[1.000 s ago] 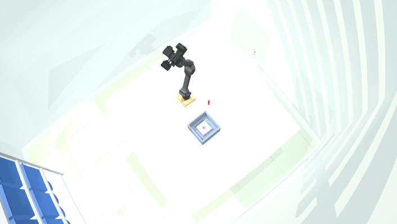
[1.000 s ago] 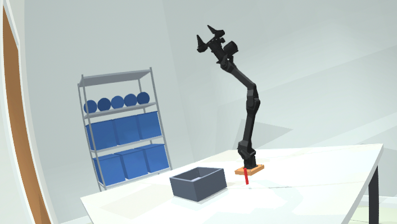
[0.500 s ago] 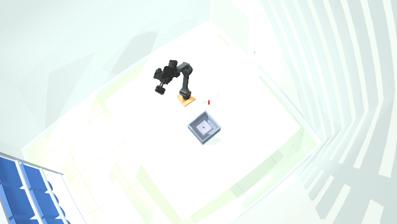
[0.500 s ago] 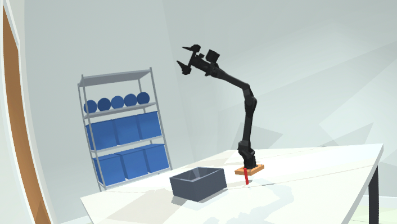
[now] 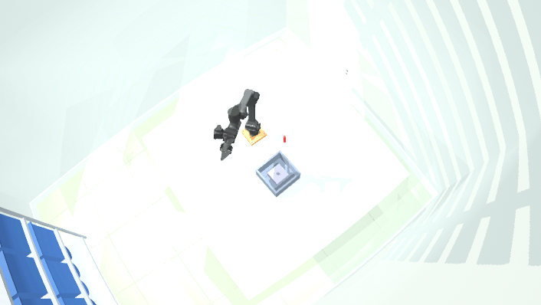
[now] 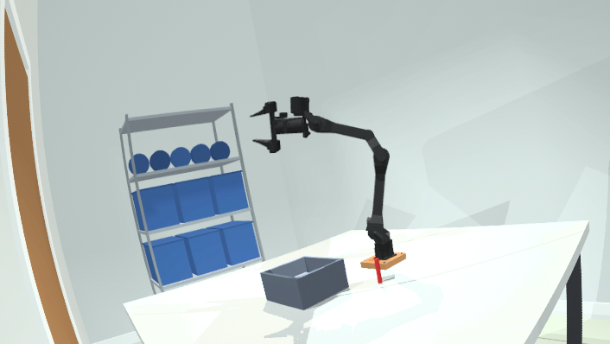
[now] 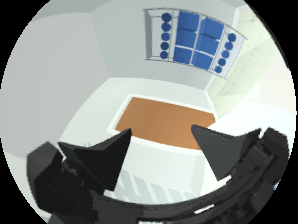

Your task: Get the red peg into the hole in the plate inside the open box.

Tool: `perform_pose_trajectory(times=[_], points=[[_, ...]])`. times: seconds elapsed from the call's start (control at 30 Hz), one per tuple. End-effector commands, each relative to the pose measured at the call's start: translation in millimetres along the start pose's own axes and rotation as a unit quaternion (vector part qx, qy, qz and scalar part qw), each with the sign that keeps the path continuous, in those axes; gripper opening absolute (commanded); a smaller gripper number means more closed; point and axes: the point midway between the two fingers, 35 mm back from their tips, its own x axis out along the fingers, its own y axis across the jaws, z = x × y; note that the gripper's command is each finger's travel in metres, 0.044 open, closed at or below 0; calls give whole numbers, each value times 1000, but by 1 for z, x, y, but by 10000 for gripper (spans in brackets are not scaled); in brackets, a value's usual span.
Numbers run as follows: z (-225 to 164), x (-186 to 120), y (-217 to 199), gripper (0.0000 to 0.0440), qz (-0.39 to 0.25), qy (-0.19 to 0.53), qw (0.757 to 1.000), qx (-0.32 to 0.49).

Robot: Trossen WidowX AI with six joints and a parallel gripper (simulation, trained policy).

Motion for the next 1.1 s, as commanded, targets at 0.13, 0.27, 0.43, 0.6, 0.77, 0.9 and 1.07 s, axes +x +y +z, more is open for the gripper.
perform_pose_trajectory(times=[0.13,0.27,0.43,0.6,0.77,0.9,1.07], points=[[-50,5,-61,440,-106,55,993,-20],[-81,-1,-92,440,-162,92,982,-38],[-120,-17,-126,440,-225,142,962,-68],[-157,-41,-155,440,-278,196,935,-103],[-191,-73,-179,440,-322,252,901,-142],[-215,-102,-196,440,-351,297,871,-175],[-240,-142,-213,440,-382,352,827,-216]])
